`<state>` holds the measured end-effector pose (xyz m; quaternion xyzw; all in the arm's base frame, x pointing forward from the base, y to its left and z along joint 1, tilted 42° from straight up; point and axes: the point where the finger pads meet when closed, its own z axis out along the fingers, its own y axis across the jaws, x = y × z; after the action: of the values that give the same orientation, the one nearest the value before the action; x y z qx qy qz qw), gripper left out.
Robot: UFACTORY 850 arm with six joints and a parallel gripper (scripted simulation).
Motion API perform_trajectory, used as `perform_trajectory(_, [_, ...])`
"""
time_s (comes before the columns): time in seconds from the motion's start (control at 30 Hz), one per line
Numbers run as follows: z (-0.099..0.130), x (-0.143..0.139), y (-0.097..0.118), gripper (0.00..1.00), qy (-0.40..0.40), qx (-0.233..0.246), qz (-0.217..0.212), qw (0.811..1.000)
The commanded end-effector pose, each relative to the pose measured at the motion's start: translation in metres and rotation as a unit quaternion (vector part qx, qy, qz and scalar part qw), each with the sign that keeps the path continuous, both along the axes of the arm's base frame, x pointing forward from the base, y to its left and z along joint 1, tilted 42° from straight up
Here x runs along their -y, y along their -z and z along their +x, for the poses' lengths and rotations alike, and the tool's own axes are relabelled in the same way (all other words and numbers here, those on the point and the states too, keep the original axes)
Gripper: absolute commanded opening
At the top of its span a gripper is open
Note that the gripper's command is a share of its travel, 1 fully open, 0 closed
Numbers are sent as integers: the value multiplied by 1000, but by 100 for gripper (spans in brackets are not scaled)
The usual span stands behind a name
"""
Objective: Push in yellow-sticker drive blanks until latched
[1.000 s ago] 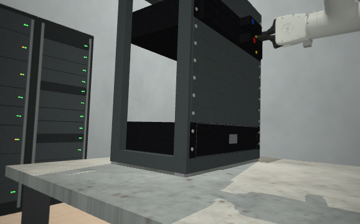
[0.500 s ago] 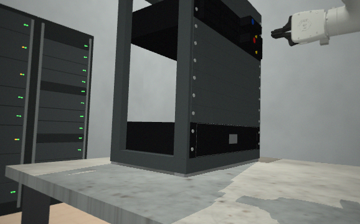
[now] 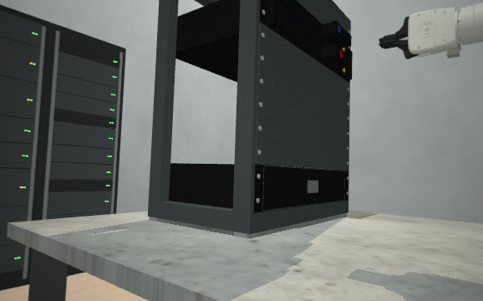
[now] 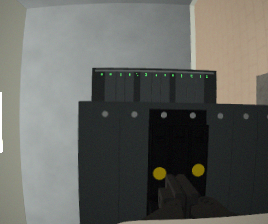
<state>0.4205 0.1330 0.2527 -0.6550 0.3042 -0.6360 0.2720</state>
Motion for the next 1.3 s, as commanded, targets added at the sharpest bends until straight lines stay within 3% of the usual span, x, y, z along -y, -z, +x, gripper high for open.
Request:
perform_trajectory(0.0, [-2,-1,-1,0,0,1,0,1000])
perform_trajectory(0.3, [-22,-1,-1,0,0,1,0,1000])
perform_trajectory(0.8, [-109,-4,-5,0,0,1,0,1000])
perform_trajectory(1.27, [-149,-5,-6,0,0,1,0,1000])
